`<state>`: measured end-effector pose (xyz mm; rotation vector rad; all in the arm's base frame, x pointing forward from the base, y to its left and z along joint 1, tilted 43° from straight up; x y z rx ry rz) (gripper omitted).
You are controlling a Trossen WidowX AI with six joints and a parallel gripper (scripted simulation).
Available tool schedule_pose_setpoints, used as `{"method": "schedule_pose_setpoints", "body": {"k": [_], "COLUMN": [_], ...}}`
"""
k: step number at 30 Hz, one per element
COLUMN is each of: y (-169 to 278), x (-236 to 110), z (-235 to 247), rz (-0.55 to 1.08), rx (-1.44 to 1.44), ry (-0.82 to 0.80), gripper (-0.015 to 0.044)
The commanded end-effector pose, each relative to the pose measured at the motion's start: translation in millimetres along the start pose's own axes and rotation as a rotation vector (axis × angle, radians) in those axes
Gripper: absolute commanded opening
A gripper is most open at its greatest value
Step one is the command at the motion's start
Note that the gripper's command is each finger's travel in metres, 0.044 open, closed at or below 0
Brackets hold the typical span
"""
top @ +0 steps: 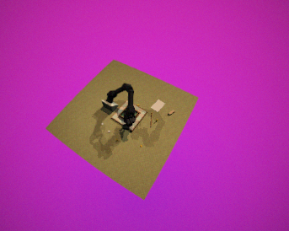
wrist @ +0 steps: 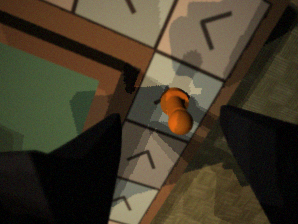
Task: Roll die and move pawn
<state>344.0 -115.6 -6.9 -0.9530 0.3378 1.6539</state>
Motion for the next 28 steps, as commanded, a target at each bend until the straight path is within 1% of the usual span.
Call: {"method": "schedule_pose_setpoints", "body": {"k": [1, 4, 6, 9, 16, 19, 23, 24, 28], "y": [1, 1, 1, 6, 57, 80, 110, 86, 86], "x": [-39, -42, -42, -52, -99, -110, -113, -112, -112], "z": [-2, -2, -2, 5, 79, 114, 157, 123, 123], "rz": [-0.013, -0.014, -0.014, -0.013, -0.010, -0.009, -0.008, -0.016, -0.016], "rx": [-0.001, 0.000, 0.000, 0.019, 0.218, 0.305, 0.414, 0.323, 0.323], "ry": [0.017, 0.017, 0.017, 0.018, 0.017, 0.014, 0.006, 0.014, 0.014], "gripper": [0.0367, 0.0440, 0.0440, 0.0440, 0.0440, 0.0440, 0.0440, 0.0440, 0.0440]}}
Point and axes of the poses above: the point midway between the two fingers, 35 mm back from their tips, its own x axis out along the fingers, its own z axis across the jaws, y = z × x, the point moved 7 cm from there along -x, back along the fingers, and after that the axes turned 5 degrees about x, right-handed, at the moved point
